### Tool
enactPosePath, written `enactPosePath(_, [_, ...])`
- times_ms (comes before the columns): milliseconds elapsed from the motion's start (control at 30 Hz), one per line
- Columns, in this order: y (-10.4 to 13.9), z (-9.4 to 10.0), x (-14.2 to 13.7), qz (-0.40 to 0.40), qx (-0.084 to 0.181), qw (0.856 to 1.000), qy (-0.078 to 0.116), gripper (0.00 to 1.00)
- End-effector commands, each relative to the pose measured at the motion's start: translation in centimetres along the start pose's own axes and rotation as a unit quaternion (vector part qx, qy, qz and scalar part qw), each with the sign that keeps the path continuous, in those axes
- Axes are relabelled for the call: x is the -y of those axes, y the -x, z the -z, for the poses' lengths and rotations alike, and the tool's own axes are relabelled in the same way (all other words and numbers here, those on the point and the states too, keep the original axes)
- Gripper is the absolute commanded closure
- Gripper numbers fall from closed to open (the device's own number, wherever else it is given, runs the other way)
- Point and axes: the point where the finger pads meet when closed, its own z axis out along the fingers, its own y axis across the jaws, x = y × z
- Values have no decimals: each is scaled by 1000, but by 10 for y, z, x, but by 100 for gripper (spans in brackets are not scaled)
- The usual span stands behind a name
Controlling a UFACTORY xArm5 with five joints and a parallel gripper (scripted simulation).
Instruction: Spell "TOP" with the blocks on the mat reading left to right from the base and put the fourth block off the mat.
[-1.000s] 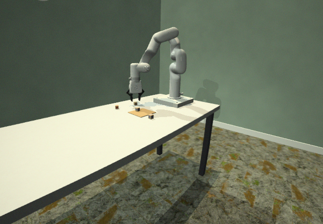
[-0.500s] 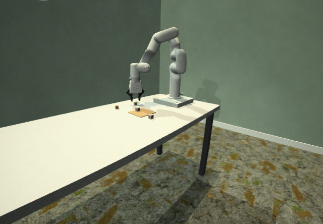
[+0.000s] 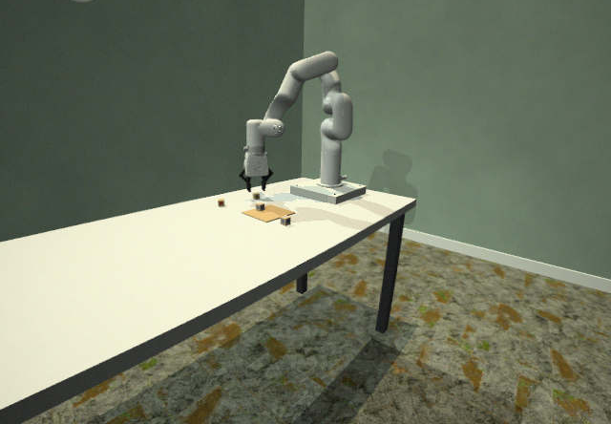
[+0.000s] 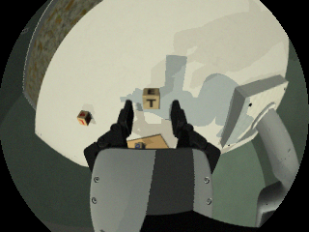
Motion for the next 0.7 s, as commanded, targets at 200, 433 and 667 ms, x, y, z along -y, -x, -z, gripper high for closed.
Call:
enactPosePath(200, [0,-3,1,0,0,1000,-2,37])
enactPosePath(433, [1,-14,1,0,0,1000,-2,37])
enactPosePath(667, [1,-23,1,0,0,1000,-2,37])
